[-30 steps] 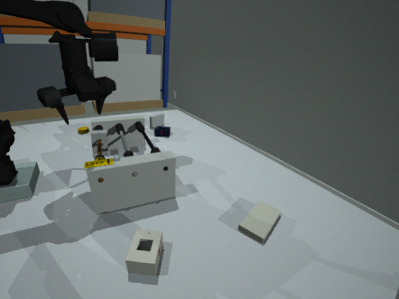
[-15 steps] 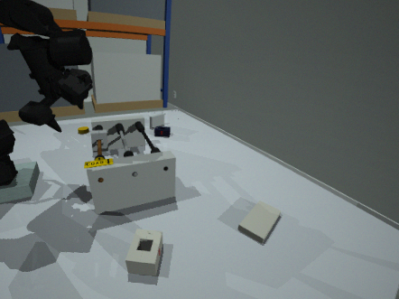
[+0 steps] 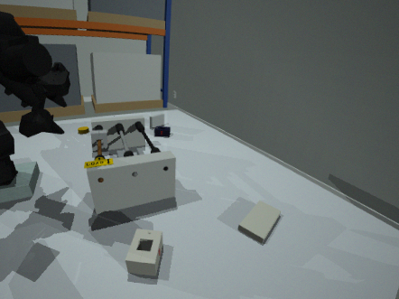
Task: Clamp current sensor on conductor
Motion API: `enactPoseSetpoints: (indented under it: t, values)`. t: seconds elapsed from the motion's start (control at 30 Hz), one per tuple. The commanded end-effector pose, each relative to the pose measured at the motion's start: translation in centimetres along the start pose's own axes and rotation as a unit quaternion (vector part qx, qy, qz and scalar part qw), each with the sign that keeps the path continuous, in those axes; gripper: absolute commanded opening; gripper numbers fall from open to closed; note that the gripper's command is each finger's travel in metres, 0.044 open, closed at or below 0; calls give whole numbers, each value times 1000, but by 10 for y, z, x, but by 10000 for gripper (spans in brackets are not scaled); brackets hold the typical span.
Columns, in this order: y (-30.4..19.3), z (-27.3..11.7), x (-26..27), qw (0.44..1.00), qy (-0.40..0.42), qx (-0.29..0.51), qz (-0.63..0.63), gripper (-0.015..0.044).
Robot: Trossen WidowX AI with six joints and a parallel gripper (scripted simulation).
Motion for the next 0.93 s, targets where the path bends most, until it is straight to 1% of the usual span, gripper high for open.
enactPoseSetpoints:
  t: [0.0,0.1,0.2,0.23,0.73,0.87,0.9]
  values:
    - [-42,2,-2,933,-56,-158,-319,440]
    - [-46,3,-2,907,-76,-170,-377,440]
    - [-46,3,-2,905,-78,-171,-382,440]
    - [-18,-2,-1,988,-5,-66,-139,440]
    - [-17,-2,-1,989,-4,-63,-133,440]
    - [0,0,0,1000,0,0,-14,440]
    - [-13,-1,-1,995,0,-41,-90,440]
Point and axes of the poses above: the point midway between the two fingers, 35 mm back from their tips, its own z axis out along the fingers, its own x axis across the jaws, y = z × x, the point moved 9 cm from there along -z, back along the fingers, and after that the axes turned 11 degrees about -z, right-handed, at the moved point
